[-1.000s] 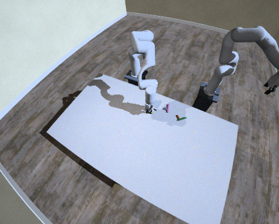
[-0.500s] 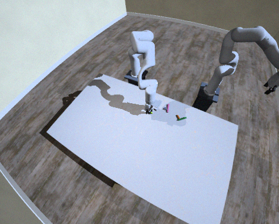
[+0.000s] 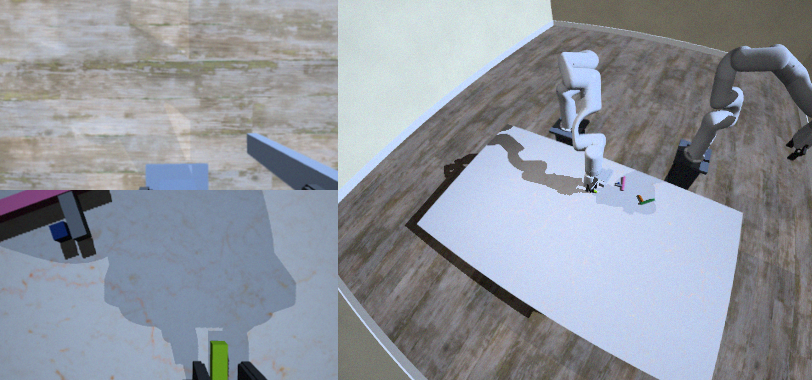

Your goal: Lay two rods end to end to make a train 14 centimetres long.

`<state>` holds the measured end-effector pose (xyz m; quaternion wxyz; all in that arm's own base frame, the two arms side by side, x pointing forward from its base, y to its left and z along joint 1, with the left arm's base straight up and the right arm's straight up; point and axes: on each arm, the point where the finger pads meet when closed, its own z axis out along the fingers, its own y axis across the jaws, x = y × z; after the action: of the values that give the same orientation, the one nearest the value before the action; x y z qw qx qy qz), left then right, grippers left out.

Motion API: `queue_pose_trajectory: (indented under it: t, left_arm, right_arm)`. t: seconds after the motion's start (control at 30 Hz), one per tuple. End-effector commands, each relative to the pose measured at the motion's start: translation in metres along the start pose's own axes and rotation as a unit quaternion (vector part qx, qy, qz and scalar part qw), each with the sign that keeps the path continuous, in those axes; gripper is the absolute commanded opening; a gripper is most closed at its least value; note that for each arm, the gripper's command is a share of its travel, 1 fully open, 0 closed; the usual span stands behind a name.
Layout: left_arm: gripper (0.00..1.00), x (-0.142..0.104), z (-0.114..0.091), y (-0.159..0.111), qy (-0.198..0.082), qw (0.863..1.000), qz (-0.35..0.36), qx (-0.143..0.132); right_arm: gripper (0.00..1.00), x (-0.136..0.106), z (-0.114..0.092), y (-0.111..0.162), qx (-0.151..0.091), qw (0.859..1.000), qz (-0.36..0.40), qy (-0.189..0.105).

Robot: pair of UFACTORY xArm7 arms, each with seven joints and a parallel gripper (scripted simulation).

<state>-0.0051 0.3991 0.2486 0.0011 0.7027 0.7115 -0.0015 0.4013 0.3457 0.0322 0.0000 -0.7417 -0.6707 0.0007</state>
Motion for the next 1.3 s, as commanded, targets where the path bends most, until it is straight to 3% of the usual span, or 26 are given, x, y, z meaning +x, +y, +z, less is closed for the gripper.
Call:
queue_pose_trajectory:
  t: [0.0, 0.33, 0.7, 0.73, 1.27]
  left_arm:
    - [1.0, 0.001, -0.001, 0.0, 0.002, 1.0, 0.0, 0.0]
    - [1.0, 0.001, -0.001, 0.0, 0.002, 1.0, 0.0, 0.0]
    - [1.0, 0.001, -0.001, 0.0, 0.002, 1.0, 0.0, 0.0]
    - [1.0, 0.001, -0.001, 0.0, 0.002, 1.0, 0.0, 0.0]
    - [1.0, 0.001, -0.001, 0.0, 0.002, 1.0, 0.0, 0.0]
  right_arm:
    - [0.26, 0.002, -0.02, 0.002, -0.002, 1.0, 0.0, 0.003]
    - [0.26, 0.001, -0.071, 0.001, -0.002, 1.0, 0.0, 0.003]
    - [0.26, 0.001, -0.085, 0.001, -0.002, 1.0, 0.0, 0.003]
    - [1.0, 0.001, -0.085, 0.001, -0.002, 1.0, 0.0, 0.003]
    - [1.0, 0.001, -0.085, 0.001, -0.002, 1.0, 0.0, 0.003]
